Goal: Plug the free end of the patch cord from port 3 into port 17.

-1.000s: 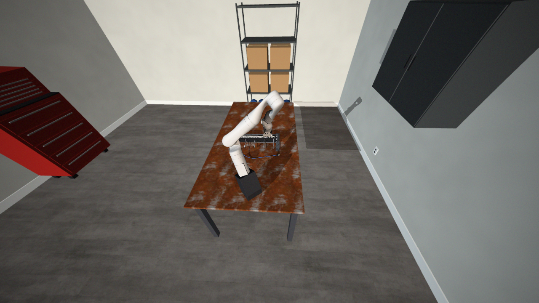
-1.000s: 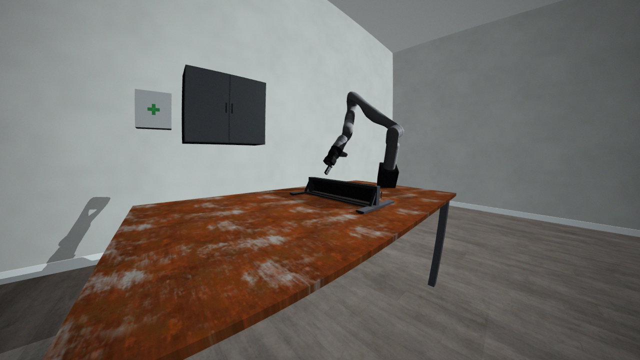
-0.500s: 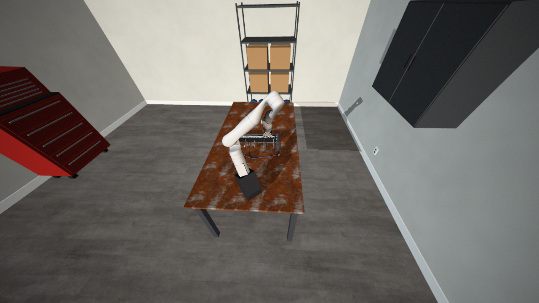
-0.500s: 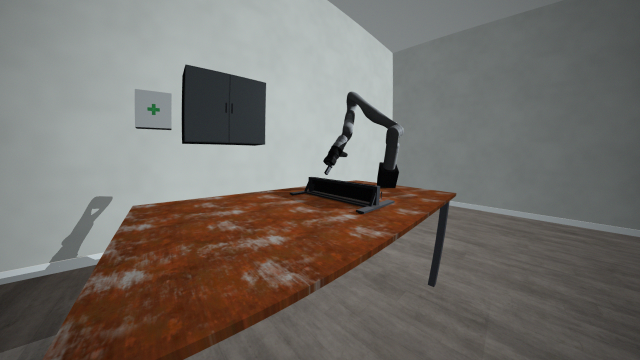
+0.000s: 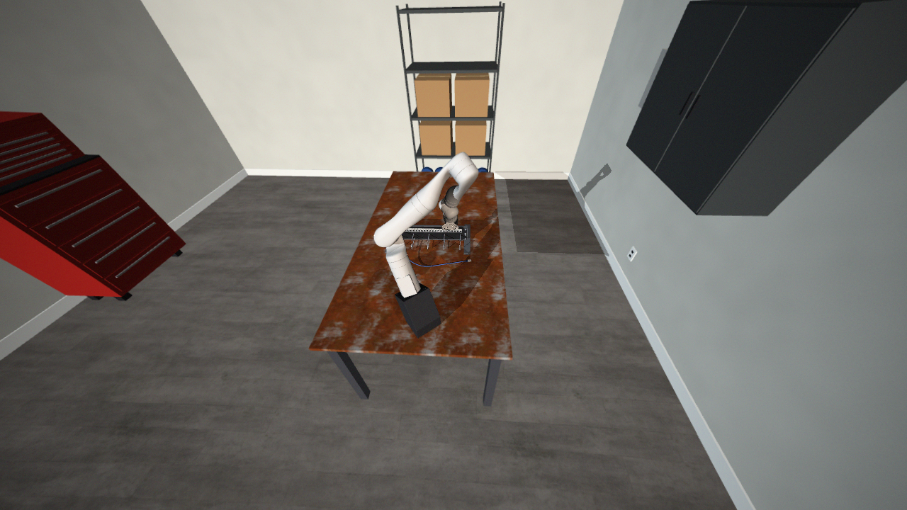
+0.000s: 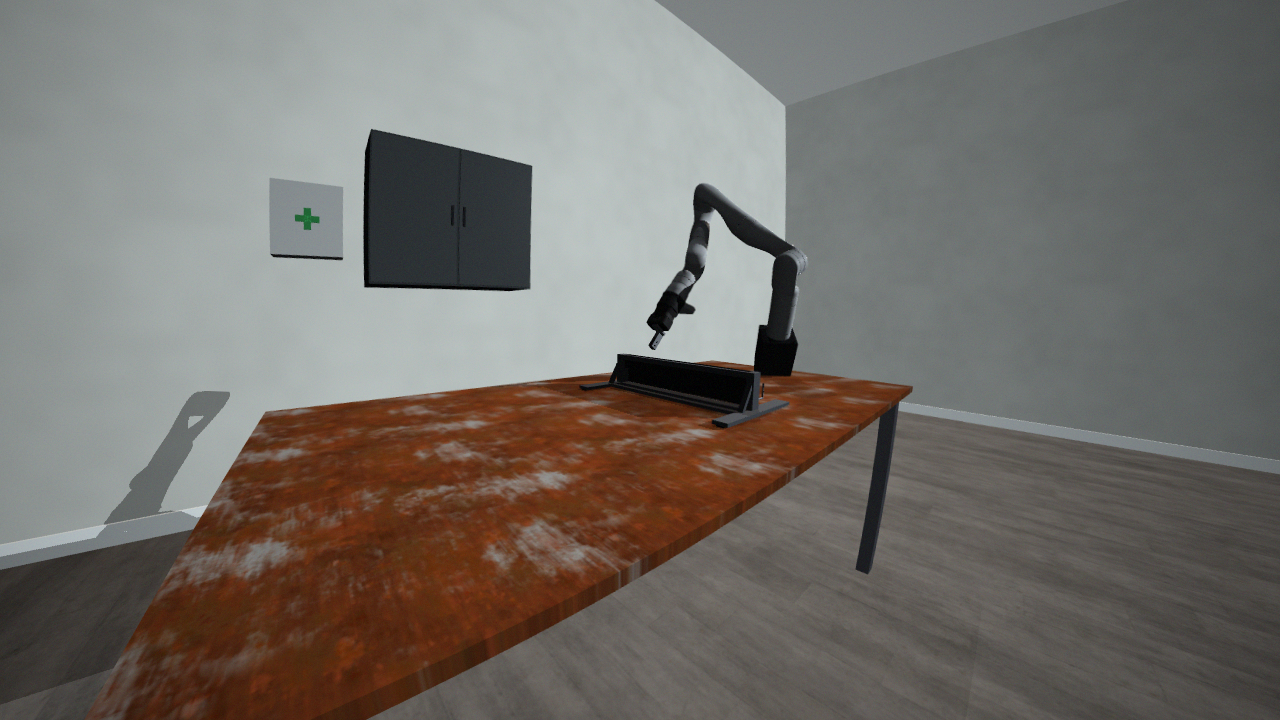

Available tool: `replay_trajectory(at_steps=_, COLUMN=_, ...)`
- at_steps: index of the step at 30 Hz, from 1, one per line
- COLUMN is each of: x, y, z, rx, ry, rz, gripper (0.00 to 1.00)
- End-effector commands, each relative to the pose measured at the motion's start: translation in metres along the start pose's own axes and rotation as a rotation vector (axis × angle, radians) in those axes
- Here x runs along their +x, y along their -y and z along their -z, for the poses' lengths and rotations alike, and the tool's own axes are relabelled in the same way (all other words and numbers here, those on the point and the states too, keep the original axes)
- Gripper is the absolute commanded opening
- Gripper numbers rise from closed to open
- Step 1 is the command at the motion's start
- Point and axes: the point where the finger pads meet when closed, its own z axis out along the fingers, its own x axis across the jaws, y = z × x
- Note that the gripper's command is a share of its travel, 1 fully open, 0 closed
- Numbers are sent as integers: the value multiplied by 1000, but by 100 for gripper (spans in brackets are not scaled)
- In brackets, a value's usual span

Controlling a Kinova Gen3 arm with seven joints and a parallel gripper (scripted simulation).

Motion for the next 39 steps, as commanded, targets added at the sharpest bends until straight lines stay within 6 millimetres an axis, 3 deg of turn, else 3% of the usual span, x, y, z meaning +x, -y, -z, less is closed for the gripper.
replay_trajectory(at_steps=1, x=0, y=-1, z=0, rx=-1, ry=1, rz=1, gripper=0)
replay_trajectory(at_steps=21, x=0, y=-1, z=6, rx=-1, ry=1, rz=1, gripper=0)
replay_trajectory(at_steps=31, x=0, y=-1, z=51, rx=-1, ry=1, rz=1, gripper=0)
replay_trajectory(at_steps=33, x=0, y=-1, z=51, rx=-1, ry=1, rz=1, gripper=0)
replay_trajectory(at_steps=39, x=0, y=-1, z=89, rx=-1, ry=1, rz=1, gripper=0)
